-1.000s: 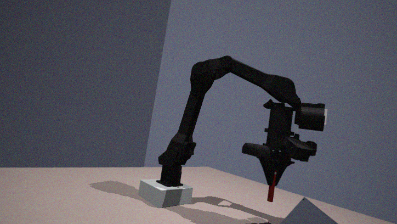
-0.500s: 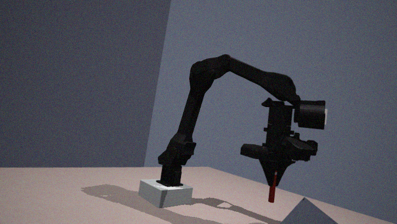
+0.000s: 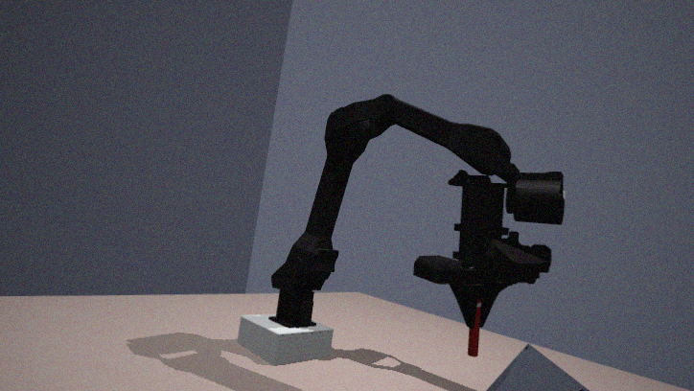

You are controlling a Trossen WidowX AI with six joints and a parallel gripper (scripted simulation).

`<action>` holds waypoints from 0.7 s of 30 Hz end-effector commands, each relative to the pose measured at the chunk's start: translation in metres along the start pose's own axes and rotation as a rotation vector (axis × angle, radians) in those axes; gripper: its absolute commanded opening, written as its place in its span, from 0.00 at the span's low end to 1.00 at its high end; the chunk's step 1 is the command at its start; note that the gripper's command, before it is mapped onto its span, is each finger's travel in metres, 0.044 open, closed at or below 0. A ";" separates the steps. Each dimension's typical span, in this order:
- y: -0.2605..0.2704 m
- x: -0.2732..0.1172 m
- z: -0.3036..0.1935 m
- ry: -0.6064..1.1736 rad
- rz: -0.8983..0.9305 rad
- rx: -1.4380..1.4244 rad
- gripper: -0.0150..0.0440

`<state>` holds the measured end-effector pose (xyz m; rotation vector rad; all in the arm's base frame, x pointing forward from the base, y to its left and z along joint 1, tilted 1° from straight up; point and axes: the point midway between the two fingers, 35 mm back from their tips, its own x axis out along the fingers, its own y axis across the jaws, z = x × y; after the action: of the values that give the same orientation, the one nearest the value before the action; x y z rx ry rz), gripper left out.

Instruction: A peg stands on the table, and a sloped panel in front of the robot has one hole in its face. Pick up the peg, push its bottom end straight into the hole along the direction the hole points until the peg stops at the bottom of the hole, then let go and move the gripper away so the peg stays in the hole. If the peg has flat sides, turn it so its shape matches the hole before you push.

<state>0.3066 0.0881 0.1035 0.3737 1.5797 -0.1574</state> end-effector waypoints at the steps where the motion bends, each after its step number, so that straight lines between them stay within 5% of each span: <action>1: -0.003 0.000 0.003 0.007 0.021 0.001 0.25; 21: -0.018 -0.001 0.017 0.018 0.106 0.032 0.25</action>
<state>0.3158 0.0685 0.1019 0.4693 1.5735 -0.1129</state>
